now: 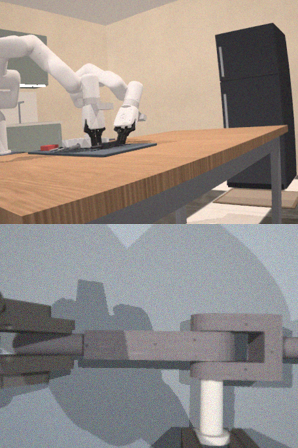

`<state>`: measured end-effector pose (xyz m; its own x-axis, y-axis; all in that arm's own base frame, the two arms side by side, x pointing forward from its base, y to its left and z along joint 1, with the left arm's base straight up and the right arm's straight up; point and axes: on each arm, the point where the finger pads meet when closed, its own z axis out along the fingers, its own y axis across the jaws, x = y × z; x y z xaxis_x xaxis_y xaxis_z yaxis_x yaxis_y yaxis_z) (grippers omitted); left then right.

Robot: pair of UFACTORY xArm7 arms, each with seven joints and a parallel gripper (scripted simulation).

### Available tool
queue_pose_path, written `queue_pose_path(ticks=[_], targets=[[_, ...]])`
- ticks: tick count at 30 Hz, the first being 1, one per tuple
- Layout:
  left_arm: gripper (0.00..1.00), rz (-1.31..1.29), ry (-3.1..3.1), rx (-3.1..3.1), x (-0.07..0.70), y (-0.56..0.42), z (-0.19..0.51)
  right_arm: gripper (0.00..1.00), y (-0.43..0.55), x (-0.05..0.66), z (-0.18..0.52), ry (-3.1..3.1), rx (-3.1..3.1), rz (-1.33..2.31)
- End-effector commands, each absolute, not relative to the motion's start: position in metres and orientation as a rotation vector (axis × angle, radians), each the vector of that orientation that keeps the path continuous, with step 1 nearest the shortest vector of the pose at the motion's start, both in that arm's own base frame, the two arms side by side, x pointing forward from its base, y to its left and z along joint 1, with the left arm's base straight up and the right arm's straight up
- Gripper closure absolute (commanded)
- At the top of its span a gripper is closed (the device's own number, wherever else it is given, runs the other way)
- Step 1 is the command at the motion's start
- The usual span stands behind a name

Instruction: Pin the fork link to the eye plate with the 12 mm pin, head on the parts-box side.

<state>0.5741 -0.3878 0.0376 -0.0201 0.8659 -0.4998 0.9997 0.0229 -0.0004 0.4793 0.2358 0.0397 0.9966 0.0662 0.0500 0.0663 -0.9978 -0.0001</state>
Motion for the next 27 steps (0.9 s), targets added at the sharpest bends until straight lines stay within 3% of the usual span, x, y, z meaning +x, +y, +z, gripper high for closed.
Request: queue_pose_path(ticks=[1,27], targets=[[1.00,-0.507,1.943,1.901,0.5754,-0.3883,0.0401,1.00,0.2366,0.4808,0.0417,-0.104,-3.135,-0.086],[1.00,-0.507,1.943,1.901,0.5754,-0.3883,0.0401,1.00,0.2371,0.4881,0.0418,-0.105,-3.135,-0.088]])
